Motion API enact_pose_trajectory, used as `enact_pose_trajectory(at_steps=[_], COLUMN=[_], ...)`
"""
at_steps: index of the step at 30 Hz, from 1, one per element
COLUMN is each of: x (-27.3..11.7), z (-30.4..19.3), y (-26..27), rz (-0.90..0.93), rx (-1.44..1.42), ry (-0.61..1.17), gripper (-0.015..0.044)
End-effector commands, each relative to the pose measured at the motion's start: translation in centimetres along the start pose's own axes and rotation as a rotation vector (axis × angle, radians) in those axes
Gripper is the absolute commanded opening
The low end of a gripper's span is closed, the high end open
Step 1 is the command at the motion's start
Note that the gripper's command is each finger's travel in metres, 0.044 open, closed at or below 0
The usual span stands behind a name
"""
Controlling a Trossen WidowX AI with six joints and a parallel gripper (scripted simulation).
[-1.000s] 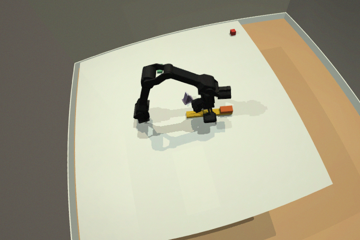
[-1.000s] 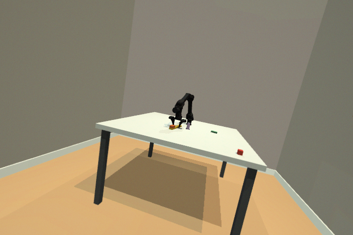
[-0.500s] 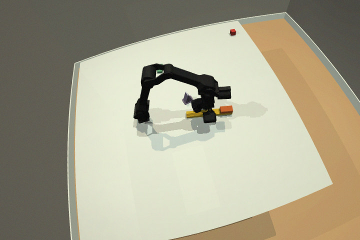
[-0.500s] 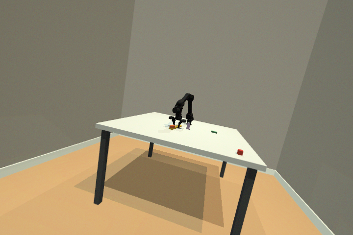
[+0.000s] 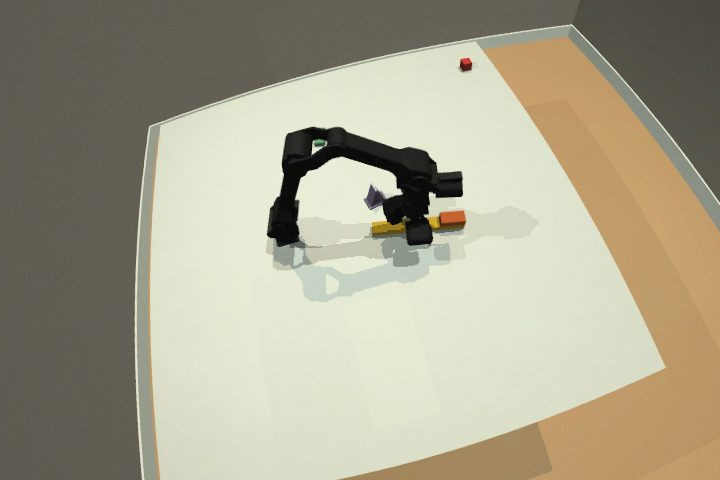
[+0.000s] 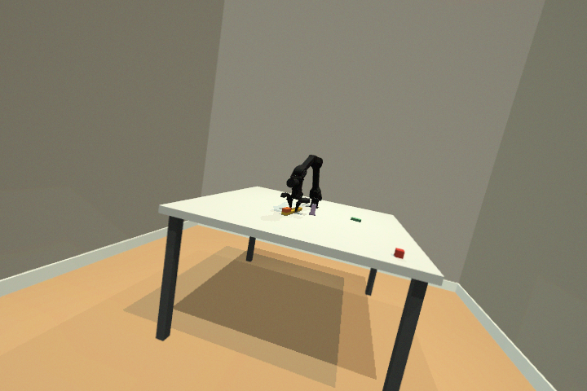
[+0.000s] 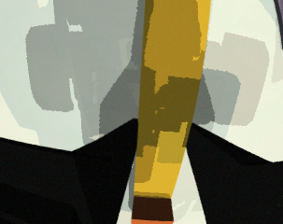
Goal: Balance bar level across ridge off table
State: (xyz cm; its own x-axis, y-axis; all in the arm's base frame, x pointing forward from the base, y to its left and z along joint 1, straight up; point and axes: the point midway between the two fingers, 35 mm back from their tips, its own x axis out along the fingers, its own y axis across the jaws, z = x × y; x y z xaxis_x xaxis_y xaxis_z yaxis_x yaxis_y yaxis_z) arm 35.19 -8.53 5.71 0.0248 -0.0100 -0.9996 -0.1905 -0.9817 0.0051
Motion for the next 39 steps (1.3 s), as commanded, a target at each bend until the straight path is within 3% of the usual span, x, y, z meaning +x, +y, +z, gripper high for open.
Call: enact_pose_trajectory(at_steps=[1, 39], x=[-1.1, -10.9], z=[-0.3, 0.0], y=[0.0, 0.0], rz=[0.001, -0.003], rx=[0.001, 0.003], ry=[0.007, 0.008], gripper=[0.0, 0.0])
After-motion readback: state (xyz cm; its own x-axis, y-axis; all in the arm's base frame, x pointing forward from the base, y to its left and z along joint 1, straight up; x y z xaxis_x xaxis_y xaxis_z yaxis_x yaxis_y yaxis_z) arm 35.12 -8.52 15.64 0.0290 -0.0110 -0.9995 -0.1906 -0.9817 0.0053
